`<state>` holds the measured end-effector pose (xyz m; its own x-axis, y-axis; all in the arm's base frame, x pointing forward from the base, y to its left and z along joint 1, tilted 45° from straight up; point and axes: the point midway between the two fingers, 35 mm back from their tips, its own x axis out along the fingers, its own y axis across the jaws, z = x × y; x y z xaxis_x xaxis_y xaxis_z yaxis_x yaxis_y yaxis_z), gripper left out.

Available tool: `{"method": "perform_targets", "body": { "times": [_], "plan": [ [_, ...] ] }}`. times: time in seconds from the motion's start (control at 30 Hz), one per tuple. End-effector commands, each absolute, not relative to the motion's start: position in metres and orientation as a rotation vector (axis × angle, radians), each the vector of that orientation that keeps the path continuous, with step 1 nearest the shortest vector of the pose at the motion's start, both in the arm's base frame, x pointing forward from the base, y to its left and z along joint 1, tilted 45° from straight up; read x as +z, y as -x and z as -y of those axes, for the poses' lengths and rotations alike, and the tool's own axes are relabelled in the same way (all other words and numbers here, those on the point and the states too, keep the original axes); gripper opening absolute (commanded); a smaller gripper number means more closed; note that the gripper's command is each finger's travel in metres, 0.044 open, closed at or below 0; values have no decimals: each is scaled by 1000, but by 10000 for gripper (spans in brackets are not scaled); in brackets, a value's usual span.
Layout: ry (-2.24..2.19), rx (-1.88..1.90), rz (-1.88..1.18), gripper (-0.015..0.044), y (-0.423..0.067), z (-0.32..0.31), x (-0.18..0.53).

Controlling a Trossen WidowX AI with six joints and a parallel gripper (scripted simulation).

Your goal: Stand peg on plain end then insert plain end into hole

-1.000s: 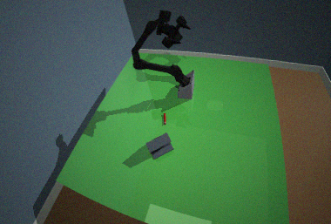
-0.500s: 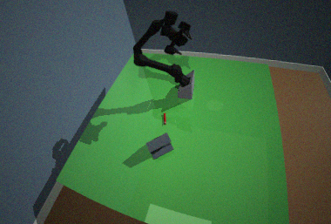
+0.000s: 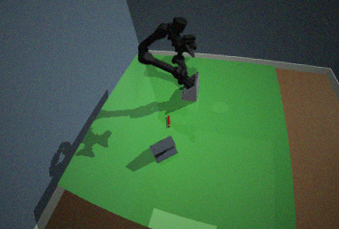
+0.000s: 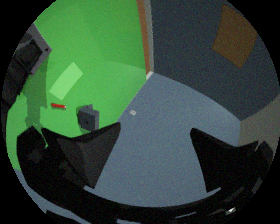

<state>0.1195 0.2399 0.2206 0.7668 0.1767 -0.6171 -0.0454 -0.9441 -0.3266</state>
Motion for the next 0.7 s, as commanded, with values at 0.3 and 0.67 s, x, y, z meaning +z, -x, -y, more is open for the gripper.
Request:
{"method": "perform_targets", "body": {
  "times": [0.3,0.67],
  "plan": [
    [2388,851,-346,440,-175,-213,196],
    [2137,689,-682,440,-219,-177,173]
  ]
}}
